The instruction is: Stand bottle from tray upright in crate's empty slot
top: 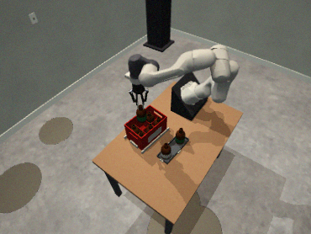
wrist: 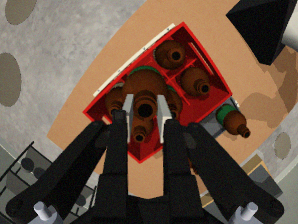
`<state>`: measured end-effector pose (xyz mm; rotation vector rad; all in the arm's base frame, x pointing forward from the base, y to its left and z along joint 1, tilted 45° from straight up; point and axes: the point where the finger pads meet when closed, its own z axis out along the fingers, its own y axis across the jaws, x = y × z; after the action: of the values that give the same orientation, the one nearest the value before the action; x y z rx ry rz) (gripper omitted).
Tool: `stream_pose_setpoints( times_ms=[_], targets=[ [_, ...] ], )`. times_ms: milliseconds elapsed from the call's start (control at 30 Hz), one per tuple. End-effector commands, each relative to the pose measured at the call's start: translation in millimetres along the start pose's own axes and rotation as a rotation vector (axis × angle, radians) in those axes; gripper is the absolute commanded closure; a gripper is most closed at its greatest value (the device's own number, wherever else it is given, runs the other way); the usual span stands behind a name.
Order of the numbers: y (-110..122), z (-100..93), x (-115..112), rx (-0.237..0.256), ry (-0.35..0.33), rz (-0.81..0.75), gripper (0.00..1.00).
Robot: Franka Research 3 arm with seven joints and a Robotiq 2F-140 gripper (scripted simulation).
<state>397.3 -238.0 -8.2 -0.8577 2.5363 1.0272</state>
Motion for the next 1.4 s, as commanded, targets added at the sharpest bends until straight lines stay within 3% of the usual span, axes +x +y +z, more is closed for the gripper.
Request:
stream_pose_setpoints(
  times_ms=[0,1367],
  targets=[
    [-1,-0.6,-2,0.005,-0.001,-0.001,1.00],
    [-2,28.9,-2,0.005,-0.001,-0.001,1.00]
  ],
)
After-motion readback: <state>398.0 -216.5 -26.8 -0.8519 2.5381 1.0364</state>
